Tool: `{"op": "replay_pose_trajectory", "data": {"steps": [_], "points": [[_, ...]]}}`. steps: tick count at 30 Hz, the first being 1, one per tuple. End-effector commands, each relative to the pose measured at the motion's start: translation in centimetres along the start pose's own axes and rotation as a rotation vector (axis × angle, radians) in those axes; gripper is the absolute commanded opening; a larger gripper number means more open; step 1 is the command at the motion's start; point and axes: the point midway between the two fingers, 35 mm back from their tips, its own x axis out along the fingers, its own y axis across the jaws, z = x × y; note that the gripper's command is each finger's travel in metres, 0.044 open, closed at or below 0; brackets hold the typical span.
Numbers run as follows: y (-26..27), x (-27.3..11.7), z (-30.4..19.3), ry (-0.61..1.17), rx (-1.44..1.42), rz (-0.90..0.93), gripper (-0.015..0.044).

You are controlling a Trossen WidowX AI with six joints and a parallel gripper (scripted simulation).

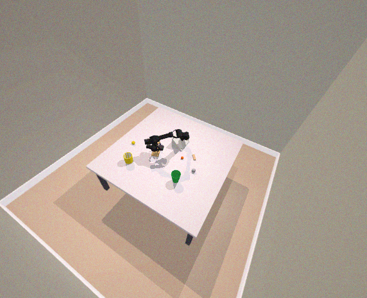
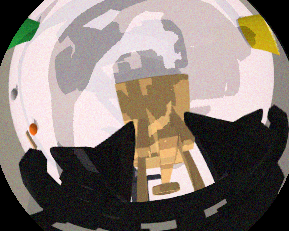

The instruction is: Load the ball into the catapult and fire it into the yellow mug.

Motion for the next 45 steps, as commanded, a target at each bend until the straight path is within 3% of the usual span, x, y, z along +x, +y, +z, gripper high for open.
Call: {"op": "replay_pose_trajectory", "data": {"steps": [1,5,8,10,12,19,24,45], "points": [[0.0,-0.1,0.1,-0.002,-0.002,-0.003,0.0341],[-0.4,-4.2,0.2,0.000,0.000,-0.006,0.0440],[-0.1,-9.0,0.0,0.002,0.001,-0.005,0.0440],[0.0,-10.1,-0.1,0.002,0.001,-0.004,0.0440],[-0.3,-8.6,-0.1,-0.003,0.008,-0.005,0.0440],[0.0,-9.4,-0.4,-0.008,0.008,-0.013,0.0440],[0.0,-4.9,-0.3,-0.009,0.007,-0.012,0.0440],[-0.1,-2.1,-0.1,-0.010,0.007,-0.011,0.0440]]}}
